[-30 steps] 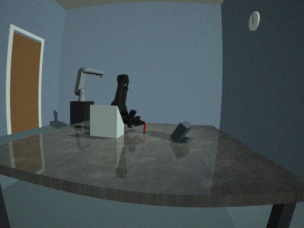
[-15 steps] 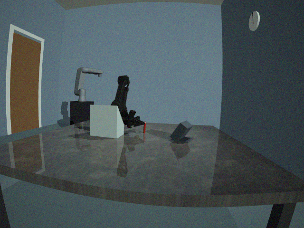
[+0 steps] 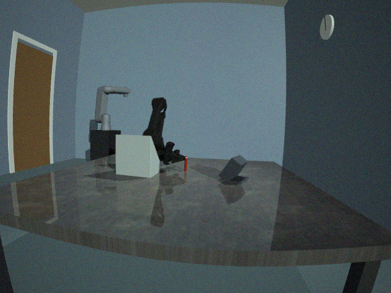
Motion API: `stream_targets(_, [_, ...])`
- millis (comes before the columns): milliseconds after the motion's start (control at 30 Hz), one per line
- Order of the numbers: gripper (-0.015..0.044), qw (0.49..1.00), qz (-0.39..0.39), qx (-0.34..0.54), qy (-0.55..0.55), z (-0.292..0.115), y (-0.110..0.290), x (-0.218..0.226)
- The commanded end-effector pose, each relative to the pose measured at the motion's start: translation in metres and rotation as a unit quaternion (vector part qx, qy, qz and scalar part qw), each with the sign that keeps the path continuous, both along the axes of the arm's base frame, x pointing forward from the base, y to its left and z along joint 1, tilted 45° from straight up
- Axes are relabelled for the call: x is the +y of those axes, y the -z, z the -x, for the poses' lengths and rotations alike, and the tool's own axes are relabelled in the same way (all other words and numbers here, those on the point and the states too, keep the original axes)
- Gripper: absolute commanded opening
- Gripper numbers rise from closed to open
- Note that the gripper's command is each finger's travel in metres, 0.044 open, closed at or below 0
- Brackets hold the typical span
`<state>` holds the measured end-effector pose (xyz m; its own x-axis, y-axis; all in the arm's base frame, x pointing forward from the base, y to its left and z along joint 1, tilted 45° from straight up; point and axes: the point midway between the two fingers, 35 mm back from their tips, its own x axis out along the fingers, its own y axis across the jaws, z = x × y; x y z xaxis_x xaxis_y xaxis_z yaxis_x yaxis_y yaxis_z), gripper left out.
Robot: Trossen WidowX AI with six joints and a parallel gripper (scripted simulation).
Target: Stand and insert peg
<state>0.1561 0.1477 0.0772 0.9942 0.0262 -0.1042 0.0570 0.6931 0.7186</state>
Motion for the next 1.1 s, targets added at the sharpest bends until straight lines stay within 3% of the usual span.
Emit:
stream_targets(0, [0.013, 1.0, 0.0, 0.0, 0.0, -0.0001, 0.0001, -0.0002])
stream_targets(700, [0.013, 1.0, 0.0, 0.0, 0.0, -0.0001, 0.0001, -0.0002])
stream_targets(1067, [0.0419, 1.0, 0.0, 0.0, 0.0, -0.0001, 0.0001, -0.0002])
